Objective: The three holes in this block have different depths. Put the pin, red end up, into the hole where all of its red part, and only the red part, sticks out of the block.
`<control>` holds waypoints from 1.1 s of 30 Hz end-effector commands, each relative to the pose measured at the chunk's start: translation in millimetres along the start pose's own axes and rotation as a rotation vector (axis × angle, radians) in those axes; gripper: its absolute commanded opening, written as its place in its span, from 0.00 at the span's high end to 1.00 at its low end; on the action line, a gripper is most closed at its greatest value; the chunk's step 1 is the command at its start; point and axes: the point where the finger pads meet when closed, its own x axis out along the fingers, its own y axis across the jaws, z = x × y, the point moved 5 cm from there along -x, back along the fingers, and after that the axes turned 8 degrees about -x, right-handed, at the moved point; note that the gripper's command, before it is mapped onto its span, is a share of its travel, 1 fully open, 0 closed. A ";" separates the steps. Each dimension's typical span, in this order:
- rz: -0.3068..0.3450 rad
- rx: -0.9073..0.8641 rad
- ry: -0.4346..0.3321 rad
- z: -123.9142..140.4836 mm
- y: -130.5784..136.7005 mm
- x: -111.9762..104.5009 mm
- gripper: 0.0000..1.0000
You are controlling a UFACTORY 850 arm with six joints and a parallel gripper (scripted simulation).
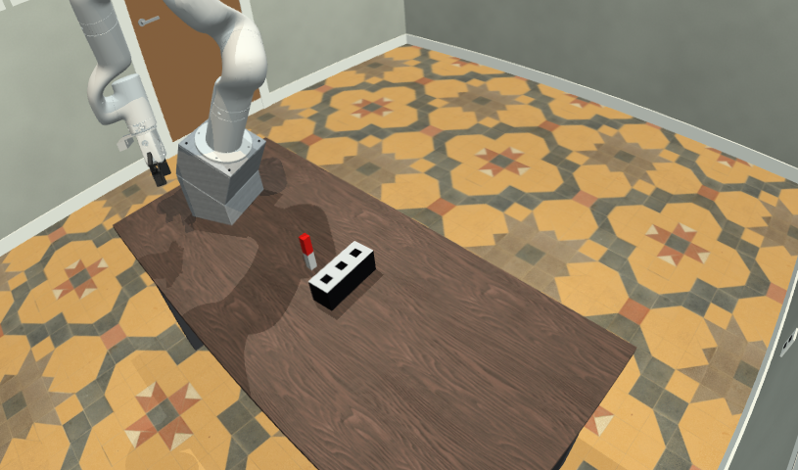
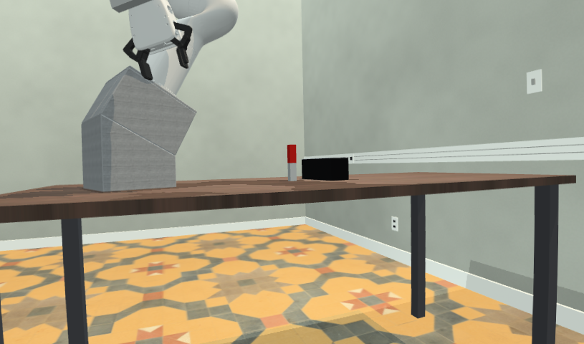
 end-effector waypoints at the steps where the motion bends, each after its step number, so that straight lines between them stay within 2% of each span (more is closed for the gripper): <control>1: 0.000 -0.001 0.001 -0.6 -0.1 -0.3 0.00; 17: 0.000 -0.001 0.001 -0.6 -0.1 -0.3 0.00; 18: 0.093 -0.235 -0.119 -23.8 -61.8 15.4 0.00; 33: 0.094 -0.236 -0.120 -23.9 -61.9 15.5 0.00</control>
